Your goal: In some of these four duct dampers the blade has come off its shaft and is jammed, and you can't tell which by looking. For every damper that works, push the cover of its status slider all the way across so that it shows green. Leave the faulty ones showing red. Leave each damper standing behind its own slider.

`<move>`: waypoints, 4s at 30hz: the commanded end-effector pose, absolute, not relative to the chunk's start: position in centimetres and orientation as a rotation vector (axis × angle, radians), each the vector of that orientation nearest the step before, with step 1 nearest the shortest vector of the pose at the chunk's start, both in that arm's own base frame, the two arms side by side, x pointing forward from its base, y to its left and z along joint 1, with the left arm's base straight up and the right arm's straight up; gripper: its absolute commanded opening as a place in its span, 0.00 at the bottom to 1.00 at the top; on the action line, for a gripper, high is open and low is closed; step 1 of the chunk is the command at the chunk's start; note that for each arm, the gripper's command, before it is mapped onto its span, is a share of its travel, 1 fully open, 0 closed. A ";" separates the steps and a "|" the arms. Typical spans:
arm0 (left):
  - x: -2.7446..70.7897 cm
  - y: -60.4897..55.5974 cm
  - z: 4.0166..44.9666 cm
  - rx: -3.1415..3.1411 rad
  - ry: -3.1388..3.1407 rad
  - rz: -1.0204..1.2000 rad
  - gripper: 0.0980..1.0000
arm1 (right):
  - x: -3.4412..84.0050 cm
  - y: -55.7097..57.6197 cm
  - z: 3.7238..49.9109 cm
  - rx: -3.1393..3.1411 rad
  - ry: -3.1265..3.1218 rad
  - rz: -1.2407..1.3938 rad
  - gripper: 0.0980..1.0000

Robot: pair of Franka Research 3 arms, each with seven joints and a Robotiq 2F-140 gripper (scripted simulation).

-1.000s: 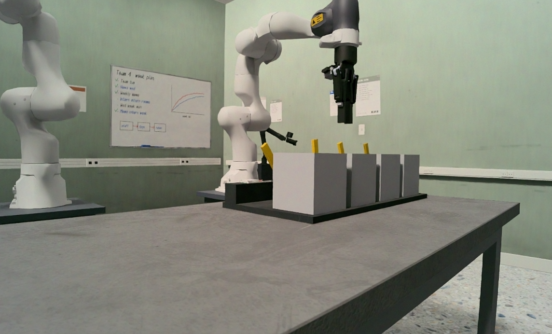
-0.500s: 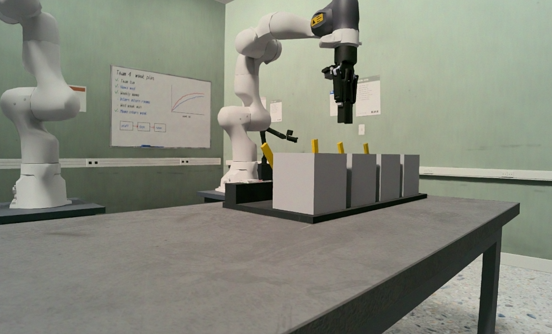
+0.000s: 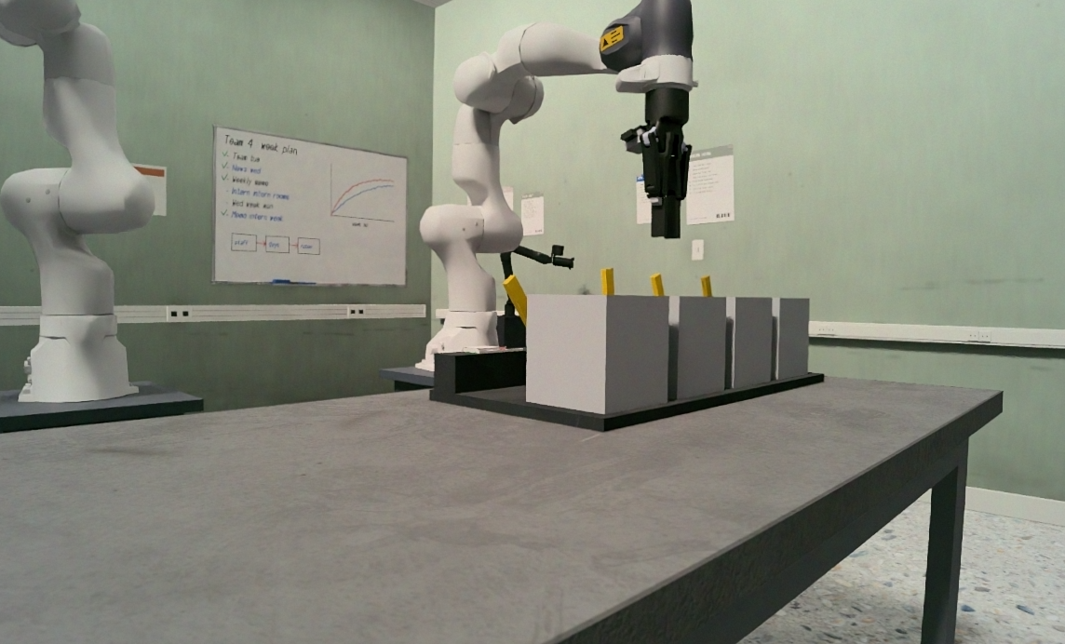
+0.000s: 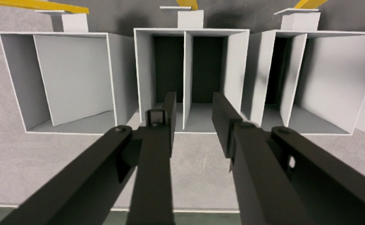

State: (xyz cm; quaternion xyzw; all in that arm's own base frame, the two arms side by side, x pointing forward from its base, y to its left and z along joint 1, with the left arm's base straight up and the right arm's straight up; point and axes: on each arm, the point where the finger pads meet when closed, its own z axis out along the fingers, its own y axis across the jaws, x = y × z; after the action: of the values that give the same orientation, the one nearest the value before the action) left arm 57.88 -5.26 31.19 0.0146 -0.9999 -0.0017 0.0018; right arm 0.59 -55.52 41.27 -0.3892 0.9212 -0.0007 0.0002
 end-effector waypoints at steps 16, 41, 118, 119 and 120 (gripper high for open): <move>58.0 -5.3 31.3 0.039 -3.141 0.000 0.23 | 0.6 -55.4 41.3 -1.217 2.896 0.000 1.00; 52.0 -6.6 30.0 0.036 -3.141 -0.103 0.23 | 0.6 -55.4 41.3 -1.217 2.896 0.000 1.00; 46.8 -6.8 20.9 0.039 -3.134 -0.186 0.23 | 0.6 -55.4 41.3 -1.217 2.896 0.000 1.00; 46.8 -6.8 20.8 0.039 -3.134 -0.186 0.23 | 0.6 -55.4 41.3 -1.217 2.896 0.000 1.00; 46.8 -6.8 20.7 0.039 -3.134 -0.186 0.23 | 0.6 -55.4 41.3 -1.217 2.896 0.000 1.00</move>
State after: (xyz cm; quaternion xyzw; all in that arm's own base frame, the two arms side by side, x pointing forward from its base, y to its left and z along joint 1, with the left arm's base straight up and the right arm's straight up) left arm 46.40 -6.90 21.01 0.0091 -0.9982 -0.0594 0.0061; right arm 0.59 -55.52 41.27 -0.3892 0.9212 -0.0006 0.0002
